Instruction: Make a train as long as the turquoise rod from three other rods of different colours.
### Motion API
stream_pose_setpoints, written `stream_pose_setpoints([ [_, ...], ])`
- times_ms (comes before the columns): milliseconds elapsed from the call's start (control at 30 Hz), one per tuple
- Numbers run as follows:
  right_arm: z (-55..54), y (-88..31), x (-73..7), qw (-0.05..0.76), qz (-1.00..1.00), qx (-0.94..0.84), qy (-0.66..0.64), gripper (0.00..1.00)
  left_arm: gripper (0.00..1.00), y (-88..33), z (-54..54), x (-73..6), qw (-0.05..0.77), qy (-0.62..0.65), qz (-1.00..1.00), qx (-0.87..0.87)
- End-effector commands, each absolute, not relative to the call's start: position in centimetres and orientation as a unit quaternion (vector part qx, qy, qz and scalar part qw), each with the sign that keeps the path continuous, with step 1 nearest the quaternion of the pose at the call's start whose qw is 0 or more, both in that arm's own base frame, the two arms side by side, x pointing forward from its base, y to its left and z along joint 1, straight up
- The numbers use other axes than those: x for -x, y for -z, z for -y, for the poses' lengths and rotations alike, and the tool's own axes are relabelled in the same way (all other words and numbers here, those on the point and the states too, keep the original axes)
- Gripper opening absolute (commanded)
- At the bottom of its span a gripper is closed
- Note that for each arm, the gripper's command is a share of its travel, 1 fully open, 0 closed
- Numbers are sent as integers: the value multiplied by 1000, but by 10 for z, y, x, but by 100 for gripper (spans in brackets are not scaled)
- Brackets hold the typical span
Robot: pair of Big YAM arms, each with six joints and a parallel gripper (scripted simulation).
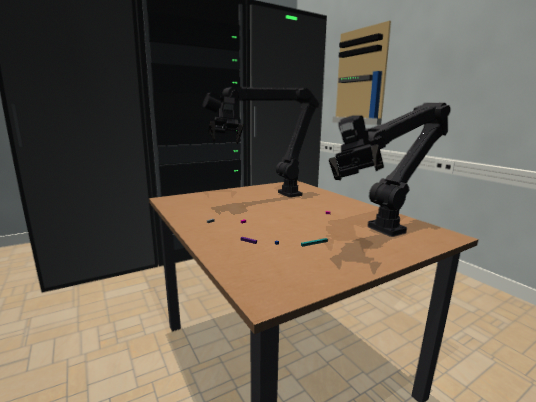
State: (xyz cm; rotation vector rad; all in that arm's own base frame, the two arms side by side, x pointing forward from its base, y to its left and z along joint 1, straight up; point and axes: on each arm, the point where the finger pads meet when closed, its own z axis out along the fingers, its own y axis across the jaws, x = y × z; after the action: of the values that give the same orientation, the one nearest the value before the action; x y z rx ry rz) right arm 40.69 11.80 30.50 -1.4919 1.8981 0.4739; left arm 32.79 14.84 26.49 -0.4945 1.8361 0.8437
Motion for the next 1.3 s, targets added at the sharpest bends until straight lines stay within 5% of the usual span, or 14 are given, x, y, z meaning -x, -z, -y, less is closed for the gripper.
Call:
stream_pose_setpoints([
  [0,-77,-315,-429,361,-767,510,-147,100,100,-286,-149,-334,522,-347,-750,211],
  [800,250,-358,-437,452,-880,86,118,100,100,-286,-149,-334,522,-347,-750,211],
  [1267,449,-416,-292,489,-788,-226,300,100,100,-286,-149,-334,522,-347,-750,211],
])
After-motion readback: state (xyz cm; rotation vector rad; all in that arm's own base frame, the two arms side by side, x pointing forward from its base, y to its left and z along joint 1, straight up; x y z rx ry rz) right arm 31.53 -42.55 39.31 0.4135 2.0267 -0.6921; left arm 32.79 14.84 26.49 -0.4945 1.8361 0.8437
